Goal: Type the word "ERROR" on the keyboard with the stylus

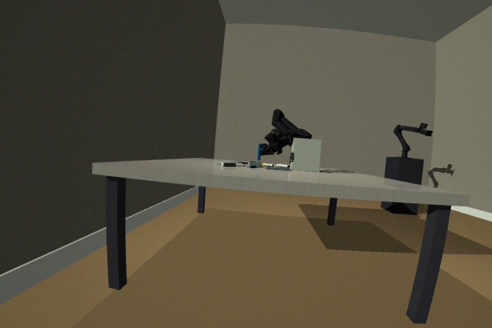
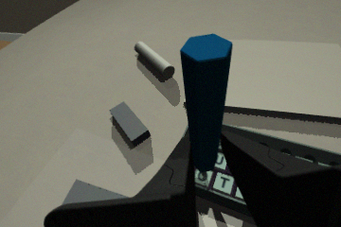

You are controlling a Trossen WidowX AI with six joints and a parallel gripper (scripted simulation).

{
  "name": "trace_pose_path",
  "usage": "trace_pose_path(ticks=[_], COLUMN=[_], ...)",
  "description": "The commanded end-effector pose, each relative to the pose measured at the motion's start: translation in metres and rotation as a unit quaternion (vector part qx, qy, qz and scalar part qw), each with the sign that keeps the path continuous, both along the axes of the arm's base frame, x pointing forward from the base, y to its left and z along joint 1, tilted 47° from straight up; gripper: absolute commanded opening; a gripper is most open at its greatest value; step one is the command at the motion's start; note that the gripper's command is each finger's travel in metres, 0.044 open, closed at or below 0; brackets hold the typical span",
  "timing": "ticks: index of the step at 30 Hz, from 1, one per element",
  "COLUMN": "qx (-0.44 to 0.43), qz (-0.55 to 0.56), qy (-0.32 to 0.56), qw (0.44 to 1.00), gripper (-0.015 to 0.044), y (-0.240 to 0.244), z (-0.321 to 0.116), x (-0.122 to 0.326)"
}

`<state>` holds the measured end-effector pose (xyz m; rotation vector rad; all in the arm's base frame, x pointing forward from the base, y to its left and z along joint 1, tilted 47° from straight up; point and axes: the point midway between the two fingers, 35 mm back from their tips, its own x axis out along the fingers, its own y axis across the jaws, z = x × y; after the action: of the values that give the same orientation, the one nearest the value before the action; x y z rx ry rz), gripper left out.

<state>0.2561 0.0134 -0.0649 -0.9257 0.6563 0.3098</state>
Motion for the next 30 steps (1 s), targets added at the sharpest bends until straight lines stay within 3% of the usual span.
trace_pose_path(ticks=[1,30], qx=[-0.001,-0.001], qz=[0.003,0.003], qy=[0.005,0.004], qw=[1.000,1.000], gripper=[0.0081,0.0081], y=[-0.001,0.023], z=[-0.004,0.019], x=[-0.002,-0.002])
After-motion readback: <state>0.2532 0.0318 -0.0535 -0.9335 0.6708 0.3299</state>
